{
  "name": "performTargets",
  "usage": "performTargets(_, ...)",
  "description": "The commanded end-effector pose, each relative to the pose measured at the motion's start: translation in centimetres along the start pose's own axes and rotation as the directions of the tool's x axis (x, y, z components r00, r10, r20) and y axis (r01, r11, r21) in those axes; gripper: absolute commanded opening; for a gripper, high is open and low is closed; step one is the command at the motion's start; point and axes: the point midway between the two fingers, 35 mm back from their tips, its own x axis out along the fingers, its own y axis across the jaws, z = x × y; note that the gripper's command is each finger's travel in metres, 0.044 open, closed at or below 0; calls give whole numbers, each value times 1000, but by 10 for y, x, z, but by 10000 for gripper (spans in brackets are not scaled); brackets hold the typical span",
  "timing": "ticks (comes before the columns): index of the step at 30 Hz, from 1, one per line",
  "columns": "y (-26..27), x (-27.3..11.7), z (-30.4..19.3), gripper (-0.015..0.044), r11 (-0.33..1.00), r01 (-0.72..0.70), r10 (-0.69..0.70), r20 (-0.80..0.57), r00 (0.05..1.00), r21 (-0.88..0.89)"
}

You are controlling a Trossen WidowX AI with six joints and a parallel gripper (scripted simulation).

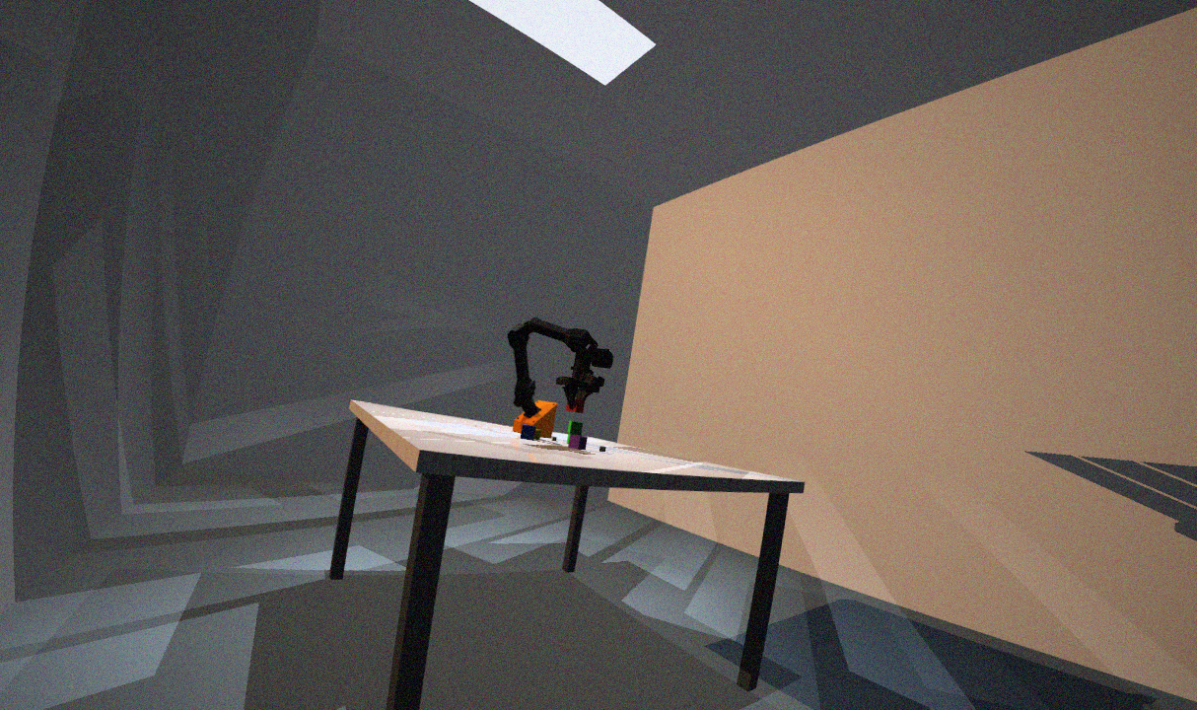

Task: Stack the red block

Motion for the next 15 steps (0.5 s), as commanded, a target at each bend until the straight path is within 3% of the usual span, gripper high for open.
performTargets(1,25,-1,-9,0,1000,-9,9,0,1000,-4)
performTargets(15,100,2,-58,0,1000,-3,3,-7,1000,-3)
